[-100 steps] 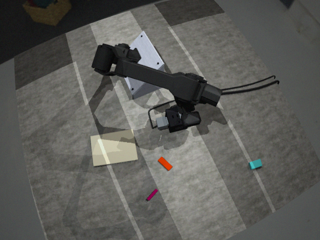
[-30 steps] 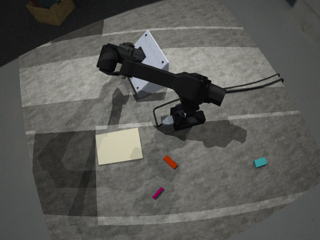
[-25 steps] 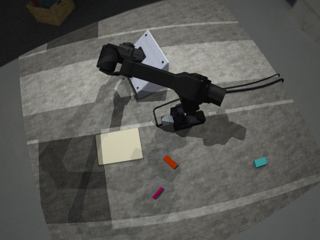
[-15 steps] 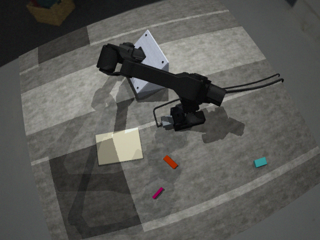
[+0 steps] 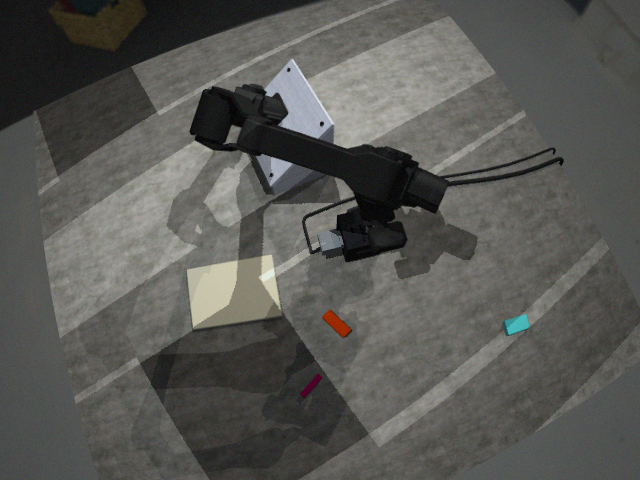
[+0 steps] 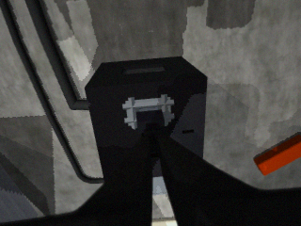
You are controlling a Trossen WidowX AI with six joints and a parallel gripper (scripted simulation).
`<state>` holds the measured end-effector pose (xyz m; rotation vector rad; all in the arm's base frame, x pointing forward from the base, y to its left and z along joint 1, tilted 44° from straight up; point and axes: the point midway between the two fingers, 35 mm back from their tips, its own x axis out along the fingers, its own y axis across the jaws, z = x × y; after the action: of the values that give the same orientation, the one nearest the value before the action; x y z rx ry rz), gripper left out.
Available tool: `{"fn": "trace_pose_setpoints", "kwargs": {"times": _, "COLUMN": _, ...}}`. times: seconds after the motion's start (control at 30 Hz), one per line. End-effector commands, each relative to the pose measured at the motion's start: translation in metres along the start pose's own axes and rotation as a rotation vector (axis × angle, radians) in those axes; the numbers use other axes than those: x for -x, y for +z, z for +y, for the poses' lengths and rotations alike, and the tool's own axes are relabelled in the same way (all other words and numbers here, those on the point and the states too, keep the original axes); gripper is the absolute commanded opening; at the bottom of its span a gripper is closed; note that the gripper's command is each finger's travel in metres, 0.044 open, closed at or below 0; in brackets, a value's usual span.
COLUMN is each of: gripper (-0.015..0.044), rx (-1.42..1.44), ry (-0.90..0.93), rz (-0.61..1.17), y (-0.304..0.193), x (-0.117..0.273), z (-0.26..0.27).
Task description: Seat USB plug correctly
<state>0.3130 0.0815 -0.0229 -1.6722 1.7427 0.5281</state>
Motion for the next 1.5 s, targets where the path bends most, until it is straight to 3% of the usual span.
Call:
{"fn": "trace_pose_setpoints", "kwargs": {"times": 0.0, "gripper": 0.0000, "rx": 0.003, "ry": -0.002, "rz": 0.002, "y": 0.0000, "x": -0.0011, "z": -0.0001}}
{"fn": "trace_pose_setpoints", "kwargs": {"times": 1.47, "gripper": 0.0000, "rx": 0.003, "ry": -0.002, "rz": 0.003, "y": 0.0002, "x": -0.0064, "z": -0.0001}}
